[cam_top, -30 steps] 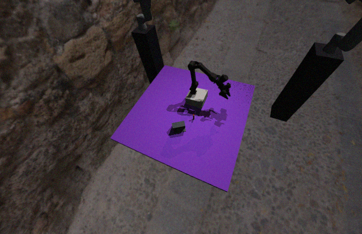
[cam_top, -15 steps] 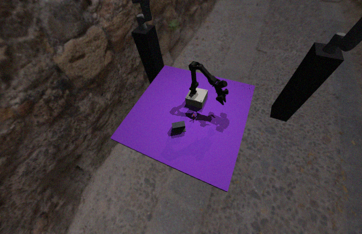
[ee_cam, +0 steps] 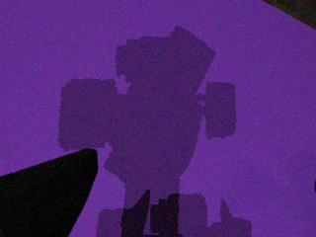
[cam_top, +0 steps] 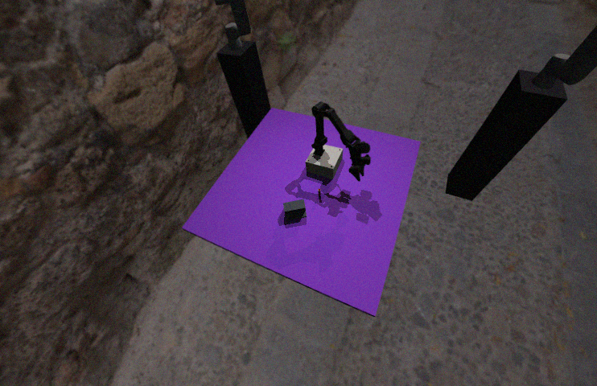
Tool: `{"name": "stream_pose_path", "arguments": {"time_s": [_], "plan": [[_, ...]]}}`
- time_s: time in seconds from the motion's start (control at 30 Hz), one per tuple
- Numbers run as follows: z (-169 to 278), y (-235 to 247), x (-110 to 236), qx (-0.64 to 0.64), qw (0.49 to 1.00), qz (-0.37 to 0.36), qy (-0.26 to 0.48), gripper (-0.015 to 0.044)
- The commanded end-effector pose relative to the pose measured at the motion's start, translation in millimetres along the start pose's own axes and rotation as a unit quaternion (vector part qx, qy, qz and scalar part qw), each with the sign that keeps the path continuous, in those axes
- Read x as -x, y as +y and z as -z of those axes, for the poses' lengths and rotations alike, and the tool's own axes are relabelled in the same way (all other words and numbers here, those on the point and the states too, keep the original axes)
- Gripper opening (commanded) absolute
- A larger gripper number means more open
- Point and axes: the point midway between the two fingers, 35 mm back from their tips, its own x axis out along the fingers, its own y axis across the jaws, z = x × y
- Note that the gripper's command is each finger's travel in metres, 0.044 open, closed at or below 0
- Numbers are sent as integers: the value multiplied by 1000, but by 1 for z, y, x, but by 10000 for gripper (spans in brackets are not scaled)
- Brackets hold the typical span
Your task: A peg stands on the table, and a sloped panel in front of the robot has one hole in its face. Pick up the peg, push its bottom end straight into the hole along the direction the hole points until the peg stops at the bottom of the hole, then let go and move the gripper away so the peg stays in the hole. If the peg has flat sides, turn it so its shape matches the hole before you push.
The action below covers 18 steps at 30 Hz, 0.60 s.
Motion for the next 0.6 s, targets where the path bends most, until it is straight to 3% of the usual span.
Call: {"name": "stream_pose_path", "arguments": {"time_s": [0.0,0.57], "plan": [[15,-11,-7,4,1000,-8,25,440],[79,-47,-21,21,992,-48,115,440]]}}
